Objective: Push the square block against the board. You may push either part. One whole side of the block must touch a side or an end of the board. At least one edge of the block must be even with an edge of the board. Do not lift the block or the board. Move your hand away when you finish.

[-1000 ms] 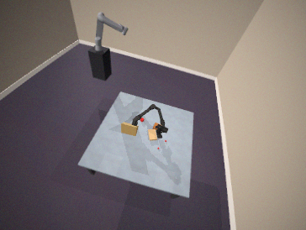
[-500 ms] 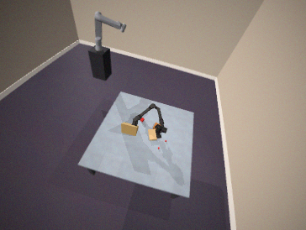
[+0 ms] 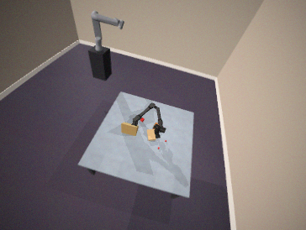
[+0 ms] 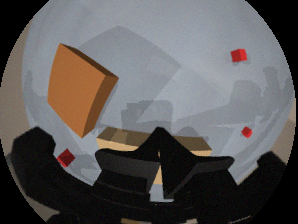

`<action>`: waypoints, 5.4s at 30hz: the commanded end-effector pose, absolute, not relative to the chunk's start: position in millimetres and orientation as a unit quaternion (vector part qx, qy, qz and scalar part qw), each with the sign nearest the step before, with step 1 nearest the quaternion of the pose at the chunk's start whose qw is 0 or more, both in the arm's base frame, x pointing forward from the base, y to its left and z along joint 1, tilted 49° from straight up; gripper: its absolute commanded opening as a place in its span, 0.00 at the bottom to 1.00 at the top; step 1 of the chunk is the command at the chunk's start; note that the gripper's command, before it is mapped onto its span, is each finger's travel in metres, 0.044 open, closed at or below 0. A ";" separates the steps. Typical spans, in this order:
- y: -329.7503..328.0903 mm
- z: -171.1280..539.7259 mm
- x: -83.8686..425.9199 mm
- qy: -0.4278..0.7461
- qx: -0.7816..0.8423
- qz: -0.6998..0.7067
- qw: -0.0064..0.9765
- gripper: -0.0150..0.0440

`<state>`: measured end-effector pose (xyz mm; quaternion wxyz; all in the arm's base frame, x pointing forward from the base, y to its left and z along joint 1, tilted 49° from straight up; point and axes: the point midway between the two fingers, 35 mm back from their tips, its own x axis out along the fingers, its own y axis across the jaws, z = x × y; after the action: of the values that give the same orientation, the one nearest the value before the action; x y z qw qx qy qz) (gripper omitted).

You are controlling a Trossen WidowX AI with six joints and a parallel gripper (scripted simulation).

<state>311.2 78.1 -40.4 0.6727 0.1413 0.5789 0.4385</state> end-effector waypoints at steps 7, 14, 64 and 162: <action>75.1 -47.8 290.9 0.588 0.142 0.438 0.665 0.25; 74.6 -48.3 288.8 0.588 0.142 0.438 0.665 0.25; 78.1 -45.2 302.1 0.587 0.142 0.438 0.665 0.25; -16.8 -145.4 255.2 0.726 0.565 -0.100 0.379 0.25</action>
<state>255.2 -18.6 -147.9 0.3797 0.5625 0.7277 -0.0998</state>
